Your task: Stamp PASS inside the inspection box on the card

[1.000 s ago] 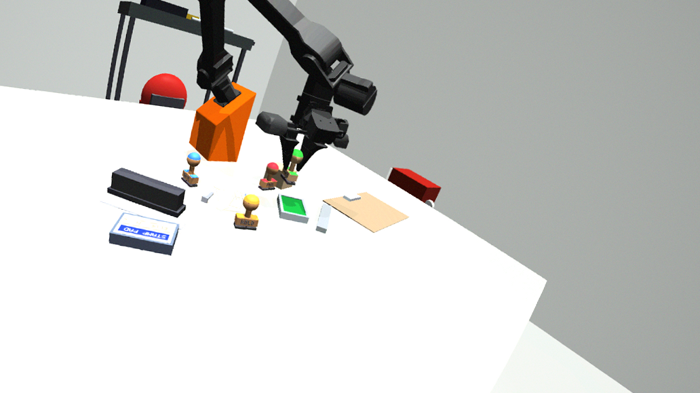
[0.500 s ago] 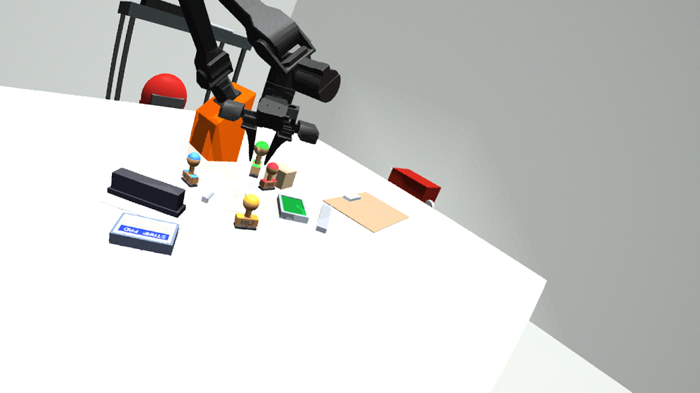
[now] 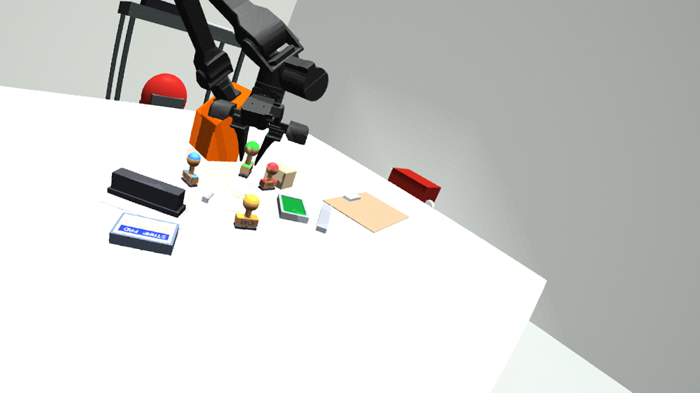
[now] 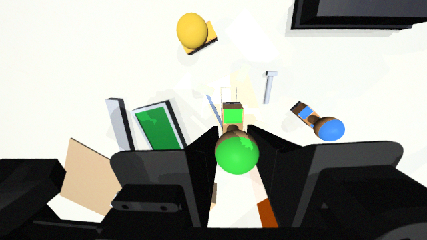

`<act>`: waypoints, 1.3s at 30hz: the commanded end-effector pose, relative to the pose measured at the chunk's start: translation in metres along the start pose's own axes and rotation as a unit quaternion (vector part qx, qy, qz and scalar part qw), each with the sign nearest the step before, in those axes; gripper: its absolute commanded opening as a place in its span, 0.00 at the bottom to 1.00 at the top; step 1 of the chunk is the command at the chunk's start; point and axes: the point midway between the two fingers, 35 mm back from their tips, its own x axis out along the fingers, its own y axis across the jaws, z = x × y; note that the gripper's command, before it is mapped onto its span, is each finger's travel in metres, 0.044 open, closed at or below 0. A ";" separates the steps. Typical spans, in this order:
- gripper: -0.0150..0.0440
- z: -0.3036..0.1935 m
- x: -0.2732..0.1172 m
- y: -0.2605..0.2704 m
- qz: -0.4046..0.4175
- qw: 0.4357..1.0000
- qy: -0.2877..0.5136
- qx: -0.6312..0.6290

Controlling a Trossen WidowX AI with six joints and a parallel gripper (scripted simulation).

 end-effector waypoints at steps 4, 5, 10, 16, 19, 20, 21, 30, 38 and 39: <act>0.25 0.000 0.004 0.000 -0.001 1.000 -0.002 -0.004; 0.25 0.000 0.005 0.000 -0.001 1.000 -0.002 -0.004; 0.25 0.000 0.008 0.001 0.000 1.000 -0.002 -0.003; 0.25 0.000 0.012 0.001 0.000 1.000 -0.003 -0.003; 0.25 0.000 0.014 0.001 0.000 1.000 -0.003 -0.003; 0.25 0.000 0.015 0.001 0.000 1.000 -0.003 -0.003; 0.25 0.000 0.015 0.001 0.000 1.000 -0.003 -0.003; 0.25 0.000 0.021 0.001 0.000 1.000 -0.003 -0.003; 0.25 0.000 0.027 0.001 0.001 1.000 -0.003 -0.002; 0.25 0.000 0.027 0.001 0.001 1.000 -0.004 -0.002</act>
